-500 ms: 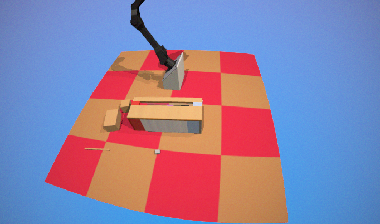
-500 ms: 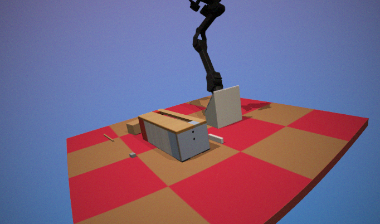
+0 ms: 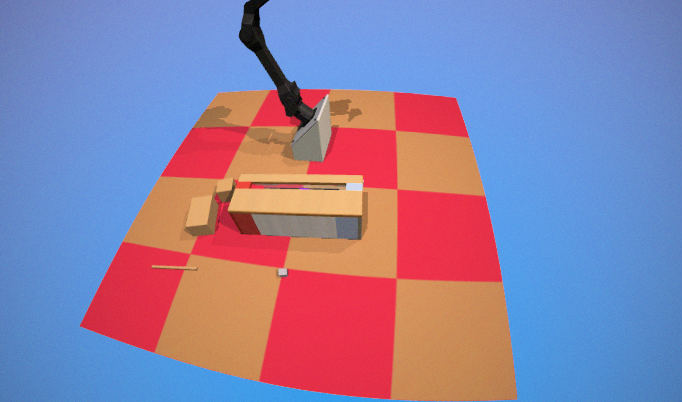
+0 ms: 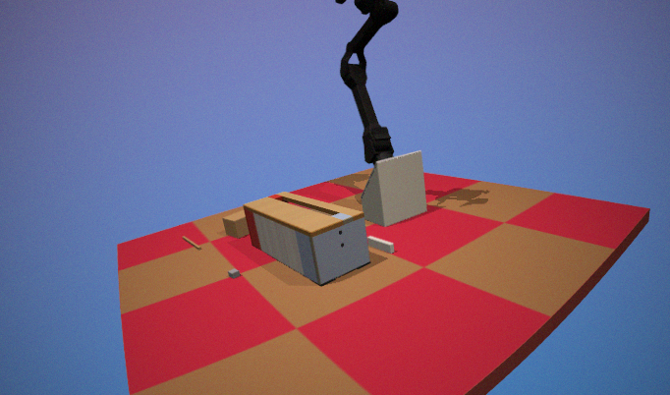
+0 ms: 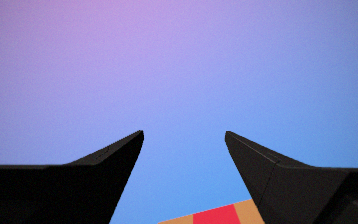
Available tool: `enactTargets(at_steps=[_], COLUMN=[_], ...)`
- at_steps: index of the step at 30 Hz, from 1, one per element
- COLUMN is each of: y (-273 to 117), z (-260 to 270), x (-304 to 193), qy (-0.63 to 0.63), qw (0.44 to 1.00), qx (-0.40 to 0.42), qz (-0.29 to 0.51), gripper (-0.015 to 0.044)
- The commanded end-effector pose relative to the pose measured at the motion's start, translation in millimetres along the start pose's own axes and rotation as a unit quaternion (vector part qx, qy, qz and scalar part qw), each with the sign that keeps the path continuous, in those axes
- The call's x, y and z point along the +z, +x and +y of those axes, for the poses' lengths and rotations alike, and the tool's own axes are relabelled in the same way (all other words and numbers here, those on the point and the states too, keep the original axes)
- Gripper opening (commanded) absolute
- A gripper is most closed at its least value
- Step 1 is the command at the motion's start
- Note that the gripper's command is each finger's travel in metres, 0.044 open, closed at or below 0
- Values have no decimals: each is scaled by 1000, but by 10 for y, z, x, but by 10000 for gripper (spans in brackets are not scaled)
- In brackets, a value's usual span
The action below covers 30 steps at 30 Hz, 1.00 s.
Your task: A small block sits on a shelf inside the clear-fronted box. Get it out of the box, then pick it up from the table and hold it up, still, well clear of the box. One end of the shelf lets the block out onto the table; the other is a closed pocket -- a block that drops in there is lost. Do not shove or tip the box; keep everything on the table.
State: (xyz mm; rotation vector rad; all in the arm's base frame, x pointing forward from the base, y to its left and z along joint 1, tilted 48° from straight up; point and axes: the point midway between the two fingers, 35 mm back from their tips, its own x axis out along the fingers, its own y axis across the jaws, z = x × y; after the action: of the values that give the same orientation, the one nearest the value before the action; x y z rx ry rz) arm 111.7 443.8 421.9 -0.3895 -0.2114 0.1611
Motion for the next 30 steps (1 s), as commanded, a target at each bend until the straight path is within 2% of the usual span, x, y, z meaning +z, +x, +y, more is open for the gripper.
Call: enactTargets(at_steps=[1, 10, 16, 22, 30], y=[283, 995, 1230, 1510, 1579], z=[296, 828, 930, 948, 661], x=[-241, -1257, -1763, -2772, -3920], qy=[-92, -298, -366, -479, -568], qw=[996, 953, 926, 856, 752], qx=[1, 38, 63, 120, 188], qz=[-7, 36, 69, 156, 277], gripper=[400, 400, 400, 400, 400])
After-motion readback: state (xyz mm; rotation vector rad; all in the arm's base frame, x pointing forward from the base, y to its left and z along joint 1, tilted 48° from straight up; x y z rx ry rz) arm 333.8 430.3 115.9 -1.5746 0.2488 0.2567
